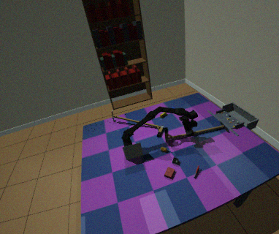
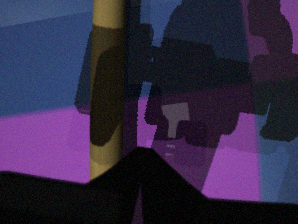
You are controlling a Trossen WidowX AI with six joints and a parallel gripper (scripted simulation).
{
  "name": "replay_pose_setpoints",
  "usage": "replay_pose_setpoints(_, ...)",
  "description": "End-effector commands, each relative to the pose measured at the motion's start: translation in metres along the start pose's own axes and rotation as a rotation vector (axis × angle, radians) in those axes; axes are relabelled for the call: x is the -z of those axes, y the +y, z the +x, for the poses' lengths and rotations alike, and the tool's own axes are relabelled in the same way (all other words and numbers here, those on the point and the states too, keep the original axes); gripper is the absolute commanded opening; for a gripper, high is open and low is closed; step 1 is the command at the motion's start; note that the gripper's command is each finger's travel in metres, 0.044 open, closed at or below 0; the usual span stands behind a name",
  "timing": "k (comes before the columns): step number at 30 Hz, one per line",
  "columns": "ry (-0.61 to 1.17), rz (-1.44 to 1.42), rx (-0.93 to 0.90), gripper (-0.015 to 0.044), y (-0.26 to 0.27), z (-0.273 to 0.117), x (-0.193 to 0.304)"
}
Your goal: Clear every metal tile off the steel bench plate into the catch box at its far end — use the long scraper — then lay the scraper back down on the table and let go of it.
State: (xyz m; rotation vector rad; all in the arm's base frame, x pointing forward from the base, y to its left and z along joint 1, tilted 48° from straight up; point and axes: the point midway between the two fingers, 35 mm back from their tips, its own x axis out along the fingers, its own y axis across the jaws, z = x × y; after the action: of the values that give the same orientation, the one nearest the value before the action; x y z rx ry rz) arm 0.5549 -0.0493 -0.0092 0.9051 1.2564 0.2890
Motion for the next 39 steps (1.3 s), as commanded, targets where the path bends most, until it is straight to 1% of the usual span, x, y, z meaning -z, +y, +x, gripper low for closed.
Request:
replay_pose_setpoints(1,0.0,0.0,0.0,0.0,0.0,0.0,0.0)
replay_pose_setpoints(22,0.0,0.0,0.0,0.0,0.0,0.0,0.0)
replay_pose_setpoints(25,-0.015,0.002,-0.007,0.0079,0.0,-0.007,-0.002)
replay_pose_setpoints(39,-0.16,0.015,-0.063,0.044,-0.005,-0.073,-0.018)
